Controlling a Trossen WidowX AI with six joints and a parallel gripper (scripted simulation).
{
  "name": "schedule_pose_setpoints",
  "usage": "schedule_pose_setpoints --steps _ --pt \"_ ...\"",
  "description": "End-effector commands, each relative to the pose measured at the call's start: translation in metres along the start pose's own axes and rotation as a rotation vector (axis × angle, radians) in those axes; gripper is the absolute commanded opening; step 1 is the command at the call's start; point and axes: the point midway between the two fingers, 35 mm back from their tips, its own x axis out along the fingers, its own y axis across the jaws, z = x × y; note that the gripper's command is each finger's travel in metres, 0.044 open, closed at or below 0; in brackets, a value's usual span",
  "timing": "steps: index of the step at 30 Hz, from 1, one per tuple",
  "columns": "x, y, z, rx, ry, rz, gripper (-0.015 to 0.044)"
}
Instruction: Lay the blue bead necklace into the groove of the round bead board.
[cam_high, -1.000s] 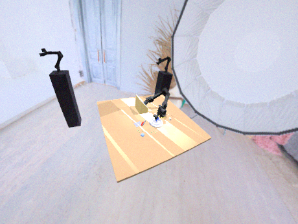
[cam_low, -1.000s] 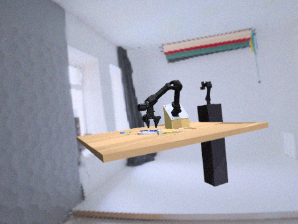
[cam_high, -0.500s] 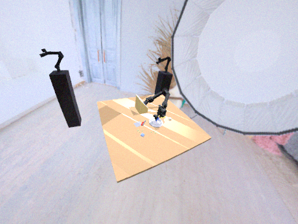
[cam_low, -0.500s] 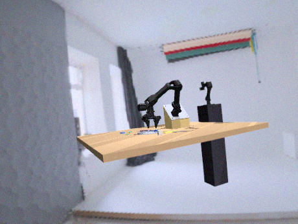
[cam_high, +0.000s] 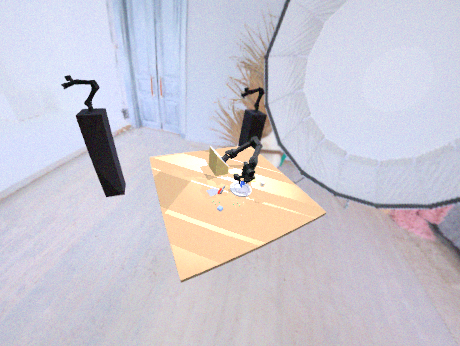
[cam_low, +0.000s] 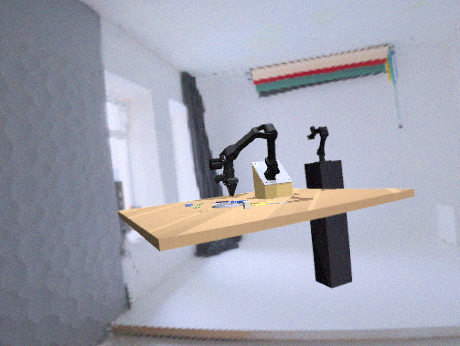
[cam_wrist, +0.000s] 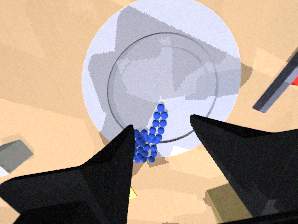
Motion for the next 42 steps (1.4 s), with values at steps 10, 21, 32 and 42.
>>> schedule_pose_setpoints --steps 10,21,32,42 --pt "0.009 -0.005 0.003 0.142 0.003 -0.004 0.012" --pt "0.014 -0.004 0.005 0.136 -0.003 -0.002 0.012" --pt "0.031 -0.005 0.004 0.14 0.001 -0.003 0.012" --pt "0.035 -0.005 0.003 0.136 0.001 -0.005 0.0041"
